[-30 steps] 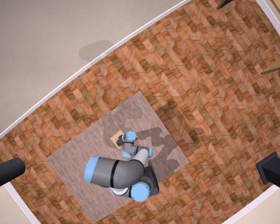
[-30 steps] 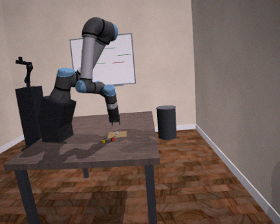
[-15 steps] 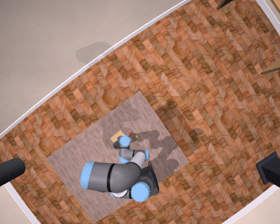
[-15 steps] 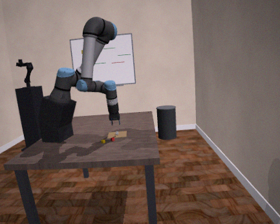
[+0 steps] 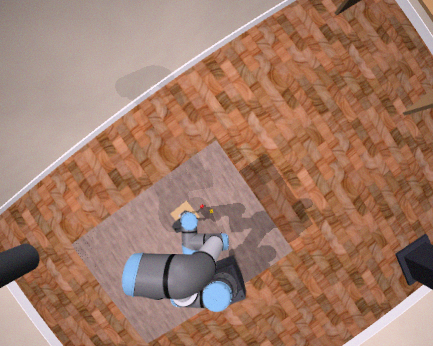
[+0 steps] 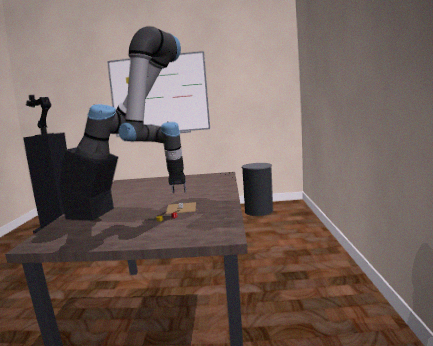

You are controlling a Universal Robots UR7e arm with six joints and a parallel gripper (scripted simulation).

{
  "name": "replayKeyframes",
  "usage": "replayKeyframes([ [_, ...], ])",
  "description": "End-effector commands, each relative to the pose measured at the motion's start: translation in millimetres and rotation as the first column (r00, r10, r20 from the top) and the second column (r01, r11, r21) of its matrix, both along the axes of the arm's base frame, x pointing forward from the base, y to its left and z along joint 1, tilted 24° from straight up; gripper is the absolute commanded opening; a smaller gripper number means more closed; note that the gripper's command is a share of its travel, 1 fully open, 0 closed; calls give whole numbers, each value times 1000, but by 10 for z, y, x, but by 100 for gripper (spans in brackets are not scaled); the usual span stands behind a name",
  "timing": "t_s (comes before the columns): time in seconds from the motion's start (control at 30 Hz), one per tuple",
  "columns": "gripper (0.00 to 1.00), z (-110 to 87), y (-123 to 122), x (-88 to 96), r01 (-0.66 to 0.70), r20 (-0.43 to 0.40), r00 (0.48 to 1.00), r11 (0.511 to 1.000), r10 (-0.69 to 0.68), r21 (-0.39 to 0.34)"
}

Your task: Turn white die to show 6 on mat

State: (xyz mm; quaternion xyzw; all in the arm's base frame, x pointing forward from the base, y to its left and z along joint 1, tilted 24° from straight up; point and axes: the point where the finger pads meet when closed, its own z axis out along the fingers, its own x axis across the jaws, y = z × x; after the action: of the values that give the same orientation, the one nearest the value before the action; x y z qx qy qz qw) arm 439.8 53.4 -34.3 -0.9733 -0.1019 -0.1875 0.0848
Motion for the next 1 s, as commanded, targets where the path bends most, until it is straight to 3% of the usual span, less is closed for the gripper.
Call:
replayKeyframes([
  [0.0, 100, -19, 13, -7, 16, 2, 1000, 999, -16, -51],
  [0.43, 100, 2, 40, -6, 93, 49, 995, 973, -85, -209],
  [0.97, 100, 11, 42, -4, 101, 56, 994, 970, -91, -221],
])
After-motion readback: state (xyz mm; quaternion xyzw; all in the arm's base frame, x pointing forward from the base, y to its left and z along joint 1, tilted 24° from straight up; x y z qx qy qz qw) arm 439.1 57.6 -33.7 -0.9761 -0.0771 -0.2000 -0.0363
